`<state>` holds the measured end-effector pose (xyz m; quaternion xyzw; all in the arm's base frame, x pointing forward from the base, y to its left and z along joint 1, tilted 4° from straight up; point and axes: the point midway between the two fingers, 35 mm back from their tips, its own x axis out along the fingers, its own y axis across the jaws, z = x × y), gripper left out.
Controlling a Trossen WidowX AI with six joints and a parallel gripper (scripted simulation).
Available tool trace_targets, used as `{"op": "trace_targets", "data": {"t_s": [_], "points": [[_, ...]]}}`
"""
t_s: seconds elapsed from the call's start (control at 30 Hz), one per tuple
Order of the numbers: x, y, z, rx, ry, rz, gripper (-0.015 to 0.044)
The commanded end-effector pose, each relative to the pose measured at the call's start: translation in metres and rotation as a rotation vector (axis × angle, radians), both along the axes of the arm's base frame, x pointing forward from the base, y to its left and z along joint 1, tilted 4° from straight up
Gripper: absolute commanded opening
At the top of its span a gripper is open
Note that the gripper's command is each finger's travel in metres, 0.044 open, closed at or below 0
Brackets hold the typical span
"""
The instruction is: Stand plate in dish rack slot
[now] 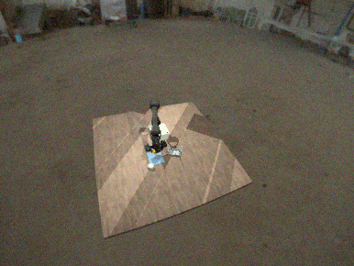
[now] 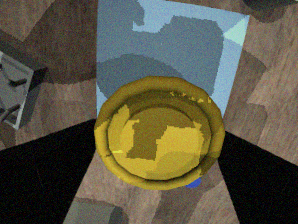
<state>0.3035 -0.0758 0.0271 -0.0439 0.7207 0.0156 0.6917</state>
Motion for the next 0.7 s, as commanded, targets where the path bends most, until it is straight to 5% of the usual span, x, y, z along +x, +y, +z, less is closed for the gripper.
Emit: {"op": "trace_targets", "data": {"t_s": [0.0,0.67], "points": [[0.003,0.001,0.025,0.001,-0.009,-0.005,0.0],[0.006,0.003,0.103,0.001,-0.009,-0.005,0.0]]}}
